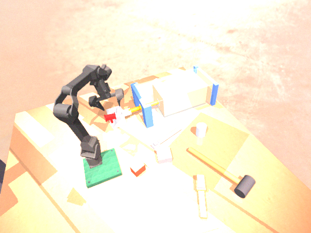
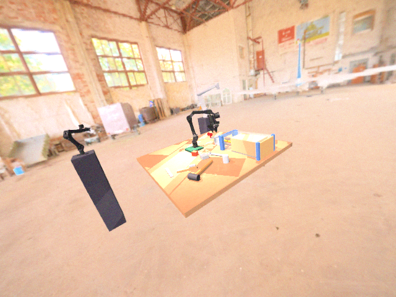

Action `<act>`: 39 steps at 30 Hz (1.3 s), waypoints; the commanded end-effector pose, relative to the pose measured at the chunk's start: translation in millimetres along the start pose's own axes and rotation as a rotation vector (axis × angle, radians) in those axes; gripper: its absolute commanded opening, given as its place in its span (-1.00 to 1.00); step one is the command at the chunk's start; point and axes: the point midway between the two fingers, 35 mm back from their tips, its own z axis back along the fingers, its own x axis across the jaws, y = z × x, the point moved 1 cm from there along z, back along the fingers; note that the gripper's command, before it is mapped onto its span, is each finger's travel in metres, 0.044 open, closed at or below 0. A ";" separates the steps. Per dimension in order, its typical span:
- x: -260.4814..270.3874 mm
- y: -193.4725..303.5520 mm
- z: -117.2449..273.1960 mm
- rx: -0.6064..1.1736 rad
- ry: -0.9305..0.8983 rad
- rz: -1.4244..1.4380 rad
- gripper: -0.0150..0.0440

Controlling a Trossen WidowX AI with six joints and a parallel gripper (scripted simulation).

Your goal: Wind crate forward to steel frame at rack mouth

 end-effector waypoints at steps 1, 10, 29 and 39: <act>-0.9 3.1 2.7 0.042 -0.132 -0.132 1.00; -0.4 3.0 2.7 0.042 -0.132 -0.135 1.00; 7.1 4.8 -53.0 0.042 -0.132 -0.136 1.00; 8.8 5.2 -65.4 0.042 -0.132 -0.137 1.00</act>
